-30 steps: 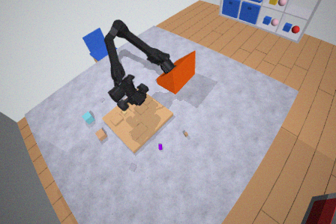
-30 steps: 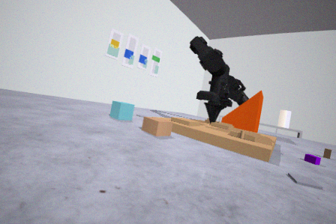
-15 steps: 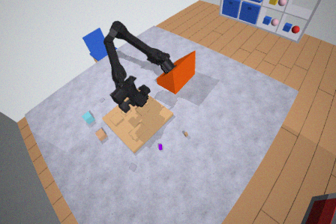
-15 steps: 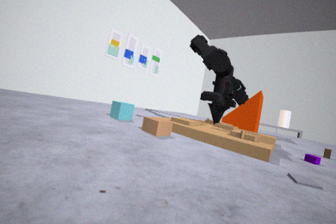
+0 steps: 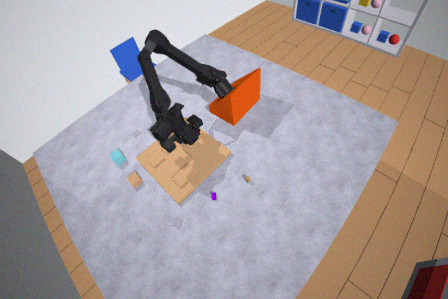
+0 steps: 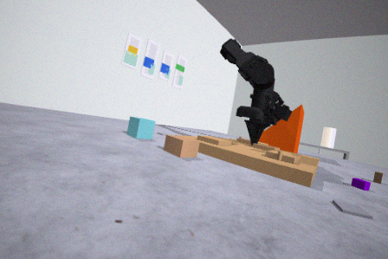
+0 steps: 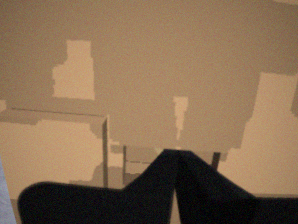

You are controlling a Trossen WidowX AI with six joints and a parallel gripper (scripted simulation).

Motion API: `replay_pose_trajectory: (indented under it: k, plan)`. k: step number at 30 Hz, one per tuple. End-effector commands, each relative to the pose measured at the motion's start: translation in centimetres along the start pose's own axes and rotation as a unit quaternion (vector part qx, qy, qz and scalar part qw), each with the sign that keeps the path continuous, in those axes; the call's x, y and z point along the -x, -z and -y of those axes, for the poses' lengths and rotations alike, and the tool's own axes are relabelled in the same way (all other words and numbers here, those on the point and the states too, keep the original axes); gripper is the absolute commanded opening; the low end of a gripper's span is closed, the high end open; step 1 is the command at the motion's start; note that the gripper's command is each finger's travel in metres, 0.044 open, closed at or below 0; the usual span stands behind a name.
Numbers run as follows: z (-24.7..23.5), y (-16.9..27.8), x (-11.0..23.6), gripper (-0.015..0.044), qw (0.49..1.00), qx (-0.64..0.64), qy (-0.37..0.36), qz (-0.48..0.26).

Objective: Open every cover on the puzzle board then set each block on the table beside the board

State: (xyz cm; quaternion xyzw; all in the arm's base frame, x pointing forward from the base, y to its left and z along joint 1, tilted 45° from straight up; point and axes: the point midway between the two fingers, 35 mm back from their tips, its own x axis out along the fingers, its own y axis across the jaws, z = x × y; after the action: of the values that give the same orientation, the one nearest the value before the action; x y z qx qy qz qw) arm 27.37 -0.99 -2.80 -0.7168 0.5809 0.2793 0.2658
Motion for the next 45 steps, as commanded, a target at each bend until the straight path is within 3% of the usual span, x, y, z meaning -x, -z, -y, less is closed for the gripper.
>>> replay_pose_trajectory:
  k: [1,45]
  plan:
    - [0.2,-0.5,0.0,0.0,1.0,-0.002,0.0,0.004]
    - [0.0,-4.0,1.1,0.0,1.0,-0.003,0.0,0.004]
